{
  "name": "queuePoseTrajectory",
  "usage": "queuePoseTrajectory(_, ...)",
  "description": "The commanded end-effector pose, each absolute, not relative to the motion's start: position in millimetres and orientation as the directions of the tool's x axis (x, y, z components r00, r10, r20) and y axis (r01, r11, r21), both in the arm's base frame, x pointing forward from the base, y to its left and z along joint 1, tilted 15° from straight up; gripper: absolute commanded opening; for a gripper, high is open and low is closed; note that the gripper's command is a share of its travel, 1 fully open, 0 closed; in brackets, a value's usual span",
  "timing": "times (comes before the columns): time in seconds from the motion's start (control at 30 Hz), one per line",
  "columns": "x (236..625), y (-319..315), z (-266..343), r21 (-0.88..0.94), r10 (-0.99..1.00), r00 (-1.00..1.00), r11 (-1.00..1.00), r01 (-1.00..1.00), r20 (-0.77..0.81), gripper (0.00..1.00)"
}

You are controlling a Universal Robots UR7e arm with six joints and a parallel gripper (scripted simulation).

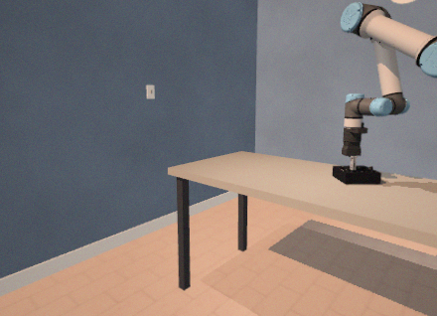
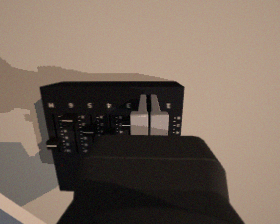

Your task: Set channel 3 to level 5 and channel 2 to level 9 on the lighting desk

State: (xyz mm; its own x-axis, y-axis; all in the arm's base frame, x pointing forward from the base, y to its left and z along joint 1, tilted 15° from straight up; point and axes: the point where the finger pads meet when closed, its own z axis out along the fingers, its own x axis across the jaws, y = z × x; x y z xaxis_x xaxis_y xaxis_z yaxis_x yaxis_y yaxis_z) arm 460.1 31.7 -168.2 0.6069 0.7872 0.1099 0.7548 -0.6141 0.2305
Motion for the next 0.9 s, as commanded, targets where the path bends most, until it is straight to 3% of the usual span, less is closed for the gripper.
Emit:
queuePoseTrajectory(0.0, 461.1, 31.6, -170.1, 0.232, 0.787, 0.607, -0.614, 0.755, 0.111, 0.00)
queuePoseTrajectory(0.87, 461.8, 31.4, -172.5, 0.232, 0.787, 0.607, -0.614, 0.755, 0.111, 0.00)
